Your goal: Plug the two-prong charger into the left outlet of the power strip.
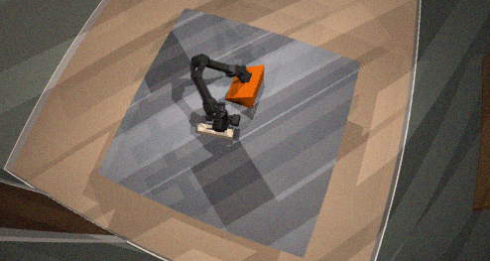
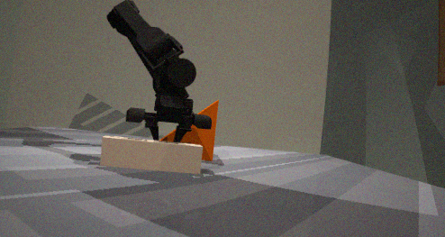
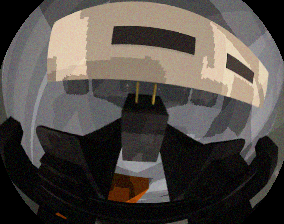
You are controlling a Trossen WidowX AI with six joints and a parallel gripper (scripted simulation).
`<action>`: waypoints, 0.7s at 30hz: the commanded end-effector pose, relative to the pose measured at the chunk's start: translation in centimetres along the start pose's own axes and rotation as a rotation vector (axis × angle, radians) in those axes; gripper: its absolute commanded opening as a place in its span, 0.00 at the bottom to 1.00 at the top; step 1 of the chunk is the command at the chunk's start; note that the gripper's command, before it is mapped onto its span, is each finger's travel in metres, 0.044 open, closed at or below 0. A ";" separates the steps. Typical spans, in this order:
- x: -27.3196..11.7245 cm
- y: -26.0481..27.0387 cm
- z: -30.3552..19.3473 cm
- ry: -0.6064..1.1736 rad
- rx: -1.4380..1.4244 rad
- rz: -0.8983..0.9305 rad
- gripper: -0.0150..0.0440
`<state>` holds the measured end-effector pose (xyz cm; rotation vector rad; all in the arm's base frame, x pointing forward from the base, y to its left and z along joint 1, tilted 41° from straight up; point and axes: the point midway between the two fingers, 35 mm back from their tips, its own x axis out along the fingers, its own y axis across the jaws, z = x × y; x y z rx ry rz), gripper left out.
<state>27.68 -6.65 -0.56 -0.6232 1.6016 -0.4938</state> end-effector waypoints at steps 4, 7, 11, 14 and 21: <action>0.0 -0.1 0.2 0.000 -0.004 -0.004 0.25; -0.1 -0.1 0.3 0.000 -0.004 -0.004 0.25; -0.1 -0.1 0.4 0.000 -0.004 -0.004 0.25; -0.1 -0.1 0.4 0.000 -0.004 -0.004 0.25; 0.0 -0.1 0.5 0.000 -0.004 -0.004 0.25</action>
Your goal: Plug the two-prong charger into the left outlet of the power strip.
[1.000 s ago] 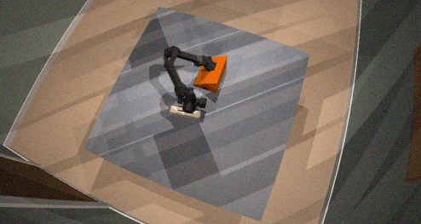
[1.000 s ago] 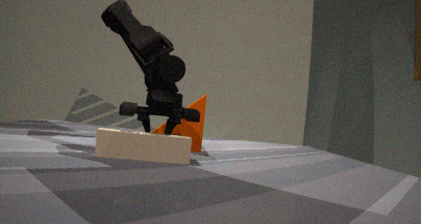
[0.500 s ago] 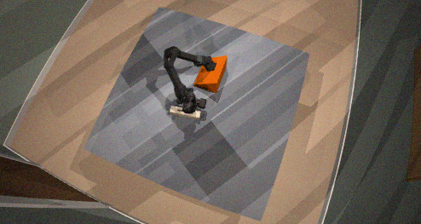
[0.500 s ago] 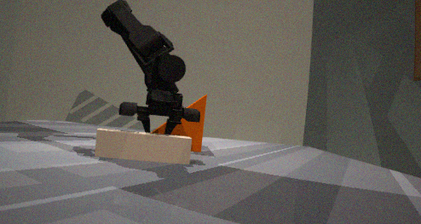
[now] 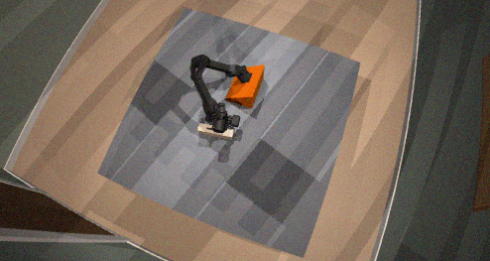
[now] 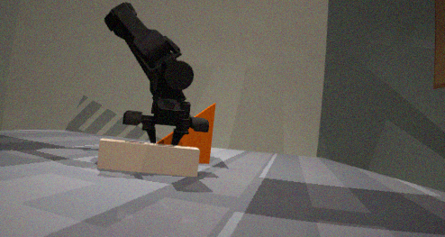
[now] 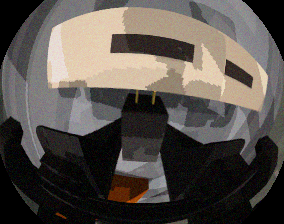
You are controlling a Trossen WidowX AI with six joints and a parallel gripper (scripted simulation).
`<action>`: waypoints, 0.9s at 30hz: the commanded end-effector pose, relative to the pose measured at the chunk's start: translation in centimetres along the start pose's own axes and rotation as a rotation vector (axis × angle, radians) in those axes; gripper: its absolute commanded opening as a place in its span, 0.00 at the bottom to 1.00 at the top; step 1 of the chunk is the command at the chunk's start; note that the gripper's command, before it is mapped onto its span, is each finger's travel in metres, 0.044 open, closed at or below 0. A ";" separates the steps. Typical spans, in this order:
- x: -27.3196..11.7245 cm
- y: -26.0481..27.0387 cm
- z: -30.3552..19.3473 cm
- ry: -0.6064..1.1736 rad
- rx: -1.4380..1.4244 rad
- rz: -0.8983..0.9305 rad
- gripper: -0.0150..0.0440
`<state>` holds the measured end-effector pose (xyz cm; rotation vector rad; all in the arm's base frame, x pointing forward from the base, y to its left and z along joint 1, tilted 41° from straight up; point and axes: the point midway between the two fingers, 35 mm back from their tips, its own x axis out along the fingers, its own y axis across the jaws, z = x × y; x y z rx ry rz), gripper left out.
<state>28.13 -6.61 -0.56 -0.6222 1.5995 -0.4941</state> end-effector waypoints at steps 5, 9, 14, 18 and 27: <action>0.0 -0.1 0.0 0.002 -0.005 -0.004 0.25; 0.0 -0.1 0.1 0.002 -0.005 -0.004 0.25; 0.0 -0.1 0.2 0.002 -0.005 -0.004 0.25; 0.0 -0.1 0.4 0.002 -0.005 -0.004 0.25; 0.0 -0.1 0.7 0.002 -0.005 -0.004 0.25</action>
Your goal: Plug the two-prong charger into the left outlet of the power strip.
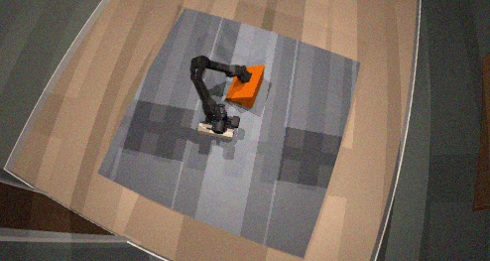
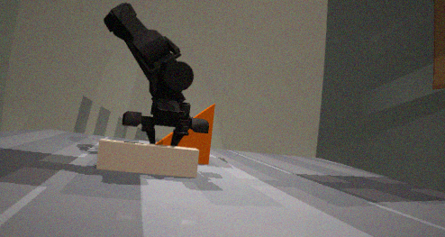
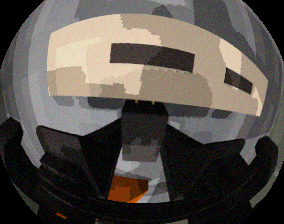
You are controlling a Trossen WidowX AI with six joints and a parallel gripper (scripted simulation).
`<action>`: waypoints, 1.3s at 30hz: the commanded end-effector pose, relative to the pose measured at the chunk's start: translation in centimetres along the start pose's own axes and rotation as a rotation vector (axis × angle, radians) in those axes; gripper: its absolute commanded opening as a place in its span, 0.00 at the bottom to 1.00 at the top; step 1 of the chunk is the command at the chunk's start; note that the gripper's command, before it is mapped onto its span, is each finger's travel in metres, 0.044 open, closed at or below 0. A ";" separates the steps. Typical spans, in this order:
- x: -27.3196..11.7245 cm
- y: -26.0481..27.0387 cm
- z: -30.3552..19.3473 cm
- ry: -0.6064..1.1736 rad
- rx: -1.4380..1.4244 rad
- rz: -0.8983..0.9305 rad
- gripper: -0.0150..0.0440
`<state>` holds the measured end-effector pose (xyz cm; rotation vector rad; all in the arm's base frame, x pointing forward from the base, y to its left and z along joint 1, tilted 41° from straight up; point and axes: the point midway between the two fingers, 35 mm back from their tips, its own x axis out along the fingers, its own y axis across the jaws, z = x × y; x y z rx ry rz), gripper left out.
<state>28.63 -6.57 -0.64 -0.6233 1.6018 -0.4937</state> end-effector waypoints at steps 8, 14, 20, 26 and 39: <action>-0.1 -0.1 0.5 0.000 -0.003 -0.004 0.25; -0.1 -0.1 0.6 -0.001 -0.003 -0.004 0.25; -0.1 -0.1 0.8 -0.001 -0.003 -0.004 0.25; -0.1 -0.1 1.1 -0.001 -0.003 -0.004 0.25; -0.2 -0.1 1.6 -0.001 -0.003 -0.004 0.25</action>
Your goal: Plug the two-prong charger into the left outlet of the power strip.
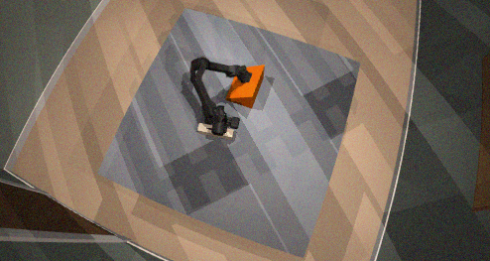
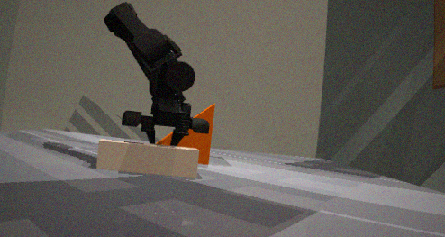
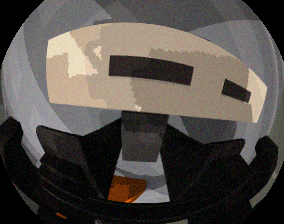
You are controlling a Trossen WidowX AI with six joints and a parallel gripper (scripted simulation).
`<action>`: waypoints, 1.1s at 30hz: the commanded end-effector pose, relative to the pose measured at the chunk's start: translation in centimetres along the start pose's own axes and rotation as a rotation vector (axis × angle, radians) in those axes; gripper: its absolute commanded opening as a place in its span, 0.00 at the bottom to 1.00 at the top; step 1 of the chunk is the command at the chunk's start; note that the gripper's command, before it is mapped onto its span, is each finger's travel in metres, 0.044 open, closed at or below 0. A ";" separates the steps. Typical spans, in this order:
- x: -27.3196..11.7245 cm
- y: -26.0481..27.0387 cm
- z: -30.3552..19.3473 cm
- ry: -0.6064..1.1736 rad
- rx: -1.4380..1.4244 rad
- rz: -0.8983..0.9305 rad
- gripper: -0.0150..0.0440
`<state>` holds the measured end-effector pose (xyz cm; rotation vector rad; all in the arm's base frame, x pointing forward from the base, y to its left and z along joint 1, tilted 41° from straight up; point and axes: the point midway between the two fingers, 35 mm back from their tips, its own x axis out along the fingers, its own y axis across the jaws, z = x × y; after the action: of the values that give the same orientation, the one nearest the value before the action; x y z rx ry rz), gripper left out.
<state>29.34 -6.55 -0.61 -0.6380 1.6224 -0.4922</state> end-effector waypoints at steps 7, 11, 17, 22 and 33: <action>-0.1 -0.1 1.2 -0.019 0.014 0.002 0.25; -0.1 -0.1 1.3 -0.019 0.014 0.002 0.25; -0.1 -0.1 1.6 -0.019 0.014 0.002 0.25; -0.1 -0.1 1.6 -0.019 0.014 0.002 0.25; -0.1 -0.1 1.5 -0.019 0.014 0.002 0.25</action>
<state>29.94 -6.55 -0.70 -0.6413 1.6318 -0.4908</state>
